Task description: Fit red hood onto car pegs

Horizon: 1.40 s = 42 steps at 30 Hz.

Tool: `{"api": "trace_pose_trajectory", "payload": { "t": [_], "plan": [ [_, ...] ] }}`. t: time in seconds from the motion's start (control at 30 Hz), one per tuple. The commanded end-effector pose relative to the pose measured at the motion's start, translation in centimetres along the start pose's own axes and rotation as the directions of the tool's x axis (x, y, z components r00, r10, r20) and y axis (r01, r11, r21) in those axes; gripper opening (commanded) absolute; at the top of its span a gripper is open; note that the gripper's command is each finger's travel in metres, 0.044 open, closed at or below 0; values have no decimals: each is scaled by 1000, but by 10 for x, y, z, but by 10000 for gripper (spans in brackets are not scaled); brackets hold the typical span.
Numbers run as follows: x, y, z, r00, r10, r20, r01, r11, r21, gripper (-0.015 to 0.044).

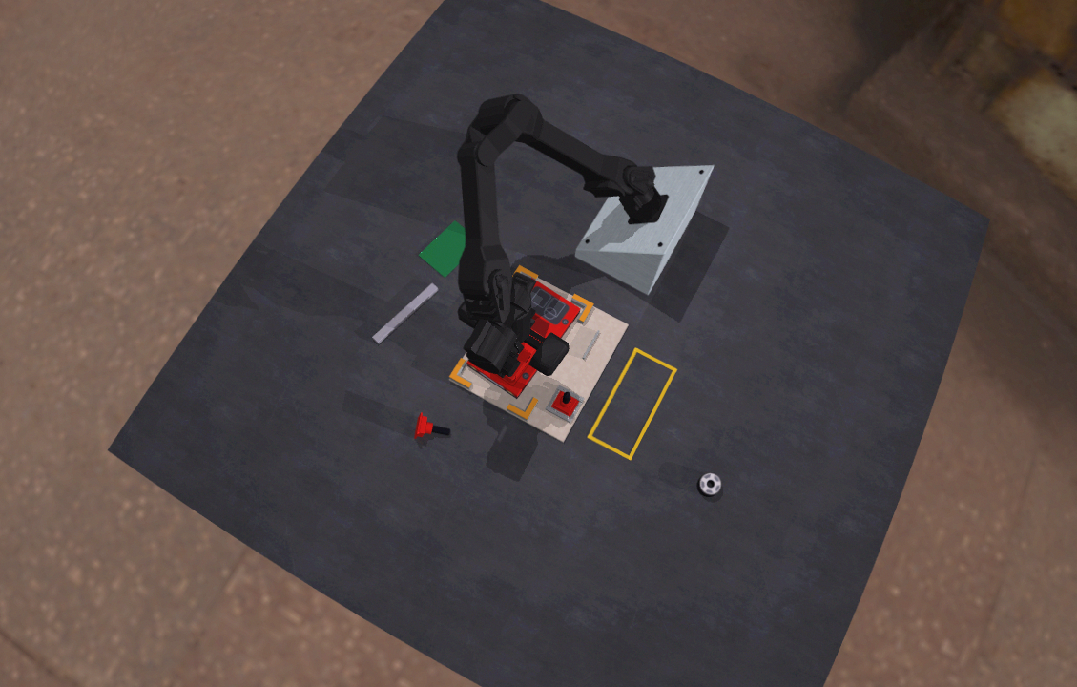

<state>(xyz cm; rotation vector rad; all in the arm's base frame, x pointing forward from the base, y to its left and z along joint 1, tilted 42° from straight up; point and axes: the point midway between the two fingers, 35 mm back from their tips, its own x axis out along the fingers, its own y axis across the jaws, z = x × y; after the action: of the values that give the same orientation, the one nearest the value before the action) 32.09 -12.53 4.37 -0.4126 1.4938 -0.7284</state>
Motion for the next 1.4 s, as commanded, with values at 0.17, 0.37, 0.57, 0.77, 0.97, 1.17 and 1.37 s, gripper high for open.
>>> {"api": "trace_pose_trajectory", "payload": {
  "t": [0.17, 0.37, 0.57, 0.77, 0.97, 1.17, 1.37],
  "plan": [
    [-67, 0, 3, 1000, 3, 17, -3, 1000, 9, 440],
    [-67, 0, 3, 1000, 3, 17, -3, 1000, 9, 440],
    [-67, 0, 3, 1000, 3, 17, -3, 1000, 9, 440],
    [-67, 0, 3, 1000, 3, 17, -3, 1000, 9, 440],
    [-67, 0, 3, 1000, 3, 17, -3, 1000, 9, 440],
    [-67, 0, 3, 1000, 3, 17, -3, 1000, 9, 440],
    [-67, 0, 3, 1000, 3, 17, -3, 1000, 9, 440]
  ]
}}
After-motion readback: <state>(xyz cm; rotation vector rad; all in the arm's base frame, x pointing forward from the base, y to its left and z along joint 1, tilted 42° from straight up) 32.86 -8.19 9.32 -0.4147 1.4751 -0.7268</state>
